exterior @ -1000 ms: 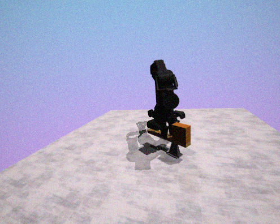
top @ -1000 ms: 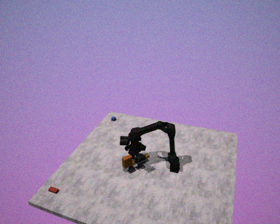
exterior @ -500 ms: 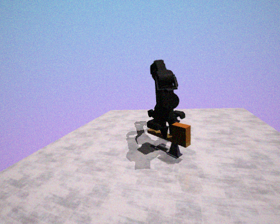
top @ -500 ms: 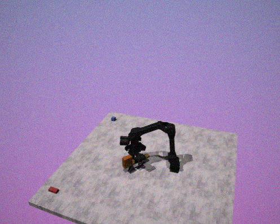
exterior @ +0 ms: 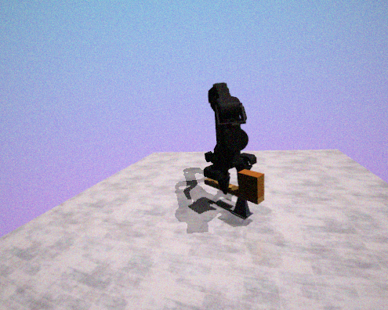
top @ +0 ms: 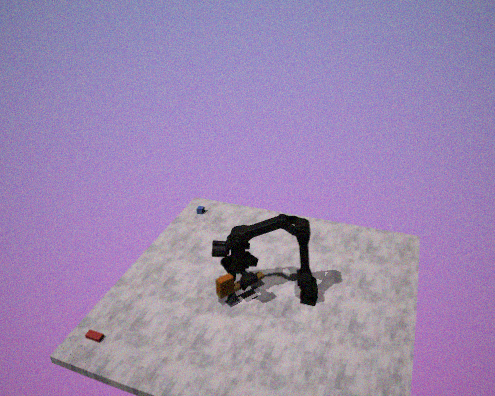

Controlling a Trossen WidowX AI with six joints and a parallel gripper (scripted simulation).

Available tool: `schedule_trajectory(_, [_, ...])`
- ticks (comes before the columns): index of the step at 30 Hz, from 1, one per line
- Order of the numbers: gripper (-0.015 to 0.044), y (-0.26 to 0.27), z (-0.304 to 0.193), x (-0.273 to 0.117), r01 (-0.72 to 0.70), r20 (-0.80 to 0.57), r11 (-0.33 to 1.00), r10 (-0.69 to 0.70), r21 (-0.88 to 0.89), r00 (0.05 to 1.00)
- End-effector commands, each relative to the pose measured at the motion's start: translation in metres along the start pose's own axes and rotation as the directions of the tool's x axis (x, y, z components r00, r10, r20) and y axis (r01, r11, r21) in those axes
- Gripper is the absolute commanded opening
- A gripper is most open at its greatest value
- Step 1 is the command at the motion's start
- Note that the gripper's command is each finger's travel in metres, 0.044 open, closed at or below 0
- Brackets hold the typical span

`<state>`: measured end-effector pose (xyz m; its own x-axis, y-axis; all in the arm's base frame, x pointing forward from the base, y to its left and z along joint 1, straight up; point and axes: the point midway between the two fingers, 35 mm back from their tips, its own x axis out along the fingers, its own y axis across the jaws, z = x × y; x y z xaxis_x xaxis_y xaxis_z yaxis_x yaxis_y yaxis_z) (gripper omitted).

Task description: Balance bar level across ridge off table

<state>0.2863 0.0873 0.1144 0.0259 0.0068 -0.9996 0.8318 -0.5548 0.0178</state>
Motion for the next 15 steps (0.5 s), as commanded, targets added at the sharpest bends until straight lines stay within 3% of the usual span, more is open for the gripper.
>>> schedule_trajectory(1, [0.0421,0.000,0.000,0.000,0.001,0.000,1.000,-0.001,0.000,1.000])
schedule_trajectory(6, [0.0440,0.001,-0.001,-0.007,0.001,0.000,1.000,-0.001,0.000,1.000])
schedule_trajectory(15, [0.0440,0.000,0.000,-0.098,0.001,0.000,1.000,-0.001,0.000,1.000])
